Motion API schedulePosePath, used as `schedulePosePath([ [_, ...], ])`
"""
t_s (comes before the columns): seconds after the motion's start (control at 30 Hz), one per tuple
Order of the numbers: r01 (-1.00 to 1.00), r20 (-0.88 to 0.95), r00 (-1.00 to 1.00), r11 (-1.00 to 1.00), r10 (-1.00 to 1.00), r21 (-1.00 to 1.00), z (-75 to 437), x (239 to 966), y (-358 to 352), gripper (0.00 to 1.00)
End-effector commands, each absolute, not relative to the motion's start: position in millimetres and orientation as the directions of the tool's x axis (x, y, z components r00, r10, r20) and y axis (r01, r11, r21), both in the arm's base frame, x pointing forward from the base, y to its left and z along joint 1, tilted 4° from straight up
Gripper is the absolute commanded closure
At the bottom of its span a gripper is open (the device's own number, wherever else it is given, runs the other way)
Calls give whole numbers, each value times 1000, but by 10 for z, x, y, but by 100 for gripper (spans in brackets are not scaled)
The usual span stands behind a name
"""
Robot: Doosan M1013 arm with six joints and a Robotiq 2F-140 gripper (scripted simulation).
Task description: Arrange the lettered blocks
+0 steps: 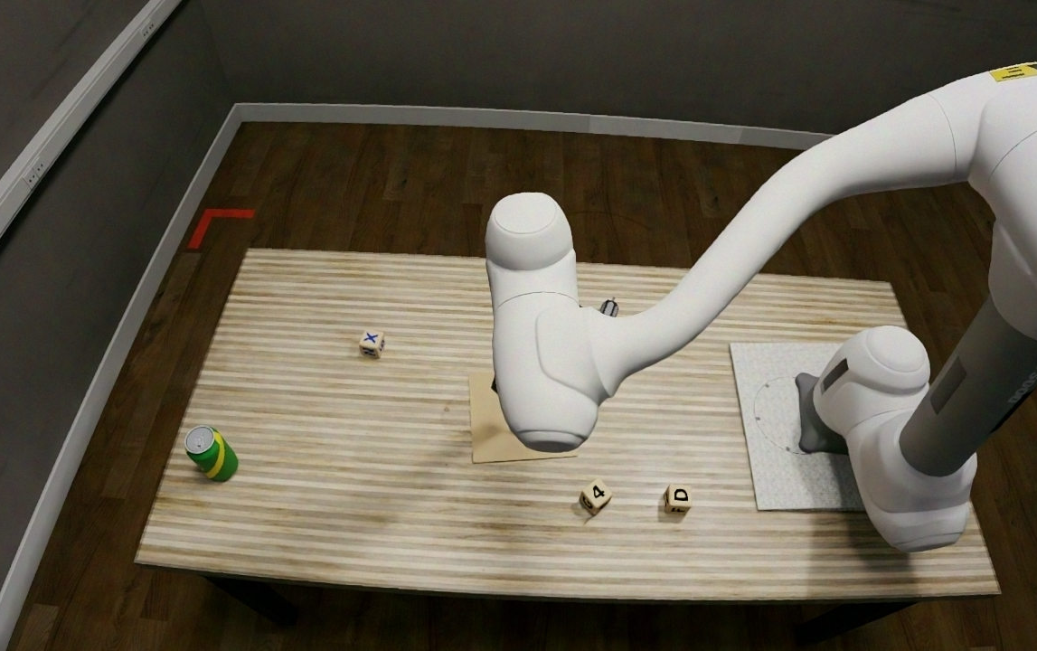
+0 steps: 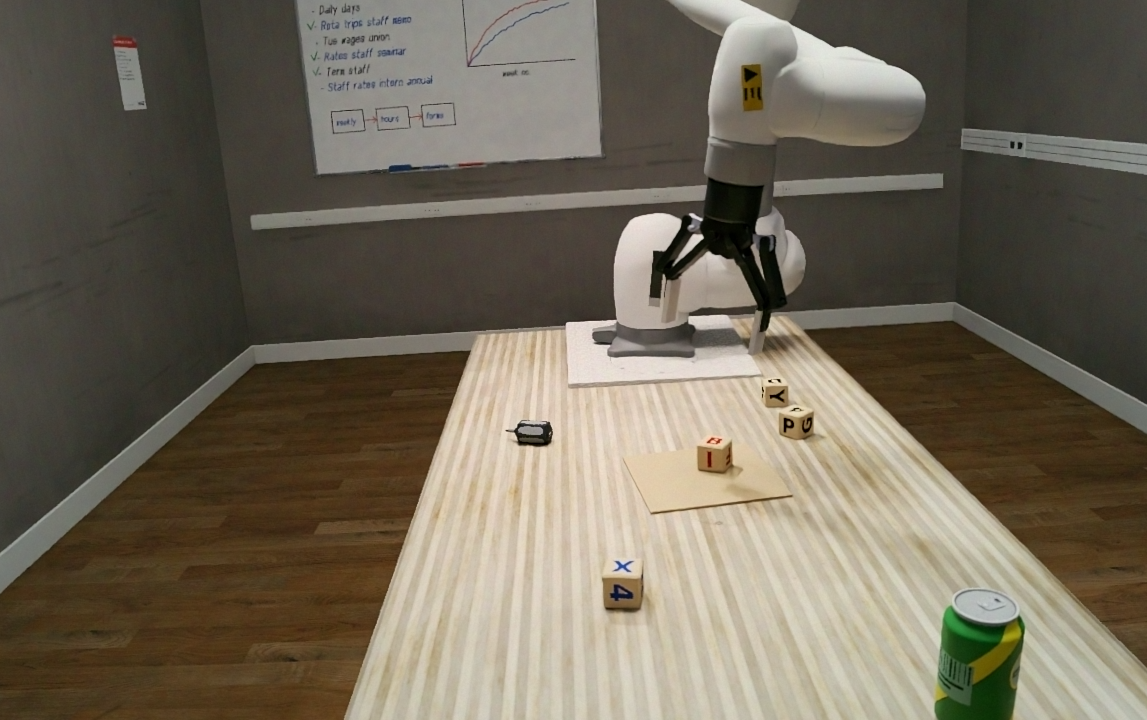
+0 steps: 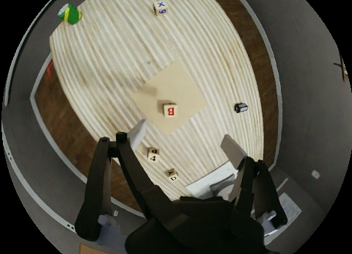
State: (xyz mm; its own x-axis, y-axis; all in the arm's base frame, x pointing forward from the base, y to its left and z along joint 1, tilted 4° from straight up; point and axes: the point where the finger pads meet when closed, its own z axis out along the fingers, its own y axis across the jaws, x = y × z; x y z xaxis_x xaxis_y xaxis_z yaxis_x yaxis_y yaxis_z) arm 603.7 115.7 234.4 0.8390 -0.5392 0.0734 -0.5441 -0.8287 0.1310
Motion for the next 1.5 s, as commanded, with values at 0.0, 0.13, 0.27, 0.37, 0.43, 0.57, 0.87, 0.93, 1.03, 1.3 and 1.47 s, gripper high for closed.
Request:
schedulePosePath([
  [0.0,-478,42,878,-870,-477,118,2452,6117,1025,0],
  [0.13,-361,14,933,-928,-361,92,2649,6241,765,0],
  [0.27,-243,-2,970,-968,-243,62,2838,6344,512,0],
  [0.37,-165,-6,986,-985,-165,41,2961,6402,347,0],
  [0.43,-103,-6,995,-994,-103,25,3059,6442,216,0],
  [0.57,-26,-2,1000,-1000,-26,6,3179,6487,55,0],
  [0.87,-208,7,978,-977,-207,53,2919,6490,156,0],
  [0.93,-310,22,951,-948,-309,78,2768,6479,239,0],
  [1.03,-353,30,936,-932,-352,87,2704,6474,275,0],
  [1.3,-543,84,839,-831,-537,119,2405,6441,450,0],
  [1.47,-649,126,761,-751,-637,126,2224,6414,563,0],
])
